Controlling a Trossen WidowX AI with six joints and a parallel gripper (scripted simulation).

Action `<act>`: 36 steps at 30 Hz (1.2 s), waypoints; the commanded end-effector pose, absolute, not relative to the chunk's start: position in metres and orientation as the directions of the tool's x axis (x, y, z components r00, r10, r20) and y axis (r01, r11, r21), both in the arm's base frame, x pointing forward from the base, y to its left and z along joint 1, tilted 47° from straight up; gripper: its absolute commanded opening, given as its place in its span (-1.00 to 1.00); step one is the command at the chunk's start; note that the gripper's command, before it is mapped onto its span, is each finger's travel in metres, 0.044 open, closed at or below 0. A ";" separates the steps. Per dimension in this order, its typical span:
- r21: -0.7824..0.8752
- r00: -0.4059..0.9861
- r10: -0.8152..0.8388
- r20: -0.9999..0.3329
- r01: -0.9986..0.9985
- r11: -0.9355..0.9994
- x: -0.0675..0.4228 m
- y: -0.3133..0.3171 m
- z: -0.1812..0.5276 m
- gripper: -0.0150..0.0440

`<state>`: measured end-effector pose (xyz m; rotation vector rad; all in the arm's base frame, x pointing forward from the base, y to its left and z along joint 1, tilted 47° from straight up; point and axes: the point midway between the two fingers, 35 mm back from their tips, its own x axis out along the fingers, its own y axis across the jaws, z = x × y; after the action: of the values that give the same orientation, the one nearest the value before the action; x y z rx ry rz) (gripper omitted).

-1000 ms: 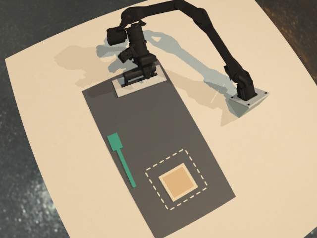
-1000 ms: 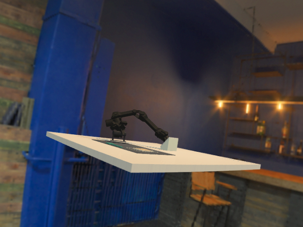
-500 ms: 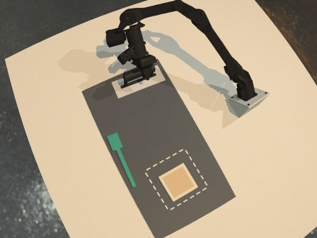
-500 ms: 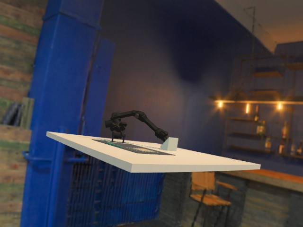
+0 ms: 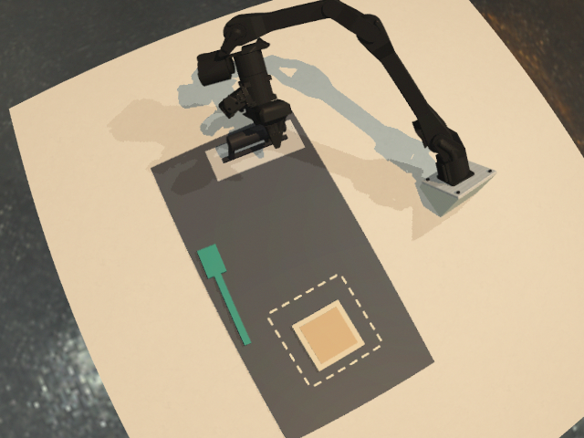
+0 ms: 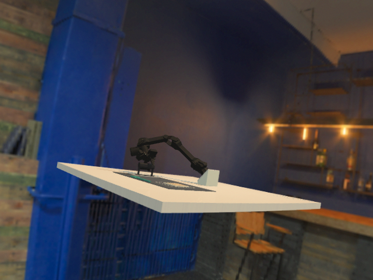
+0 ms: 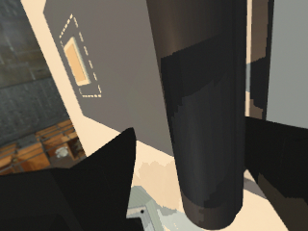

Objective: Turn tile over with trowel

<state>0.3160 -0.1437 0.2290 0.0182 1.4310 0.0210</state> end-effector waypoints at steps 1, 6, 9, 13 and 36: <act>0.028 0.141 0.029 -0.990 -0.013 1.000 0.298 -0.103 0.238 0.53; 0.032 0.143 0.034 -0.989 -0.013 0.999 0.267 -0.059 0.243 0.53; 0.032 0.143 0.034 -0.989 -0.013 0.999 0.267 -0.059 0.243 0.53; 0.032 0.143 0.034 -0.989 -0.013 0.999 0.267 -0.059 0.243 0.53; 0.032 0.143 0.034 -0.989 -0.013 0.999 0.267 -0.059 0.243 0.53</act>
<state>0.2669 -0.0589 0.2431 0.0119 1.4260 0.0351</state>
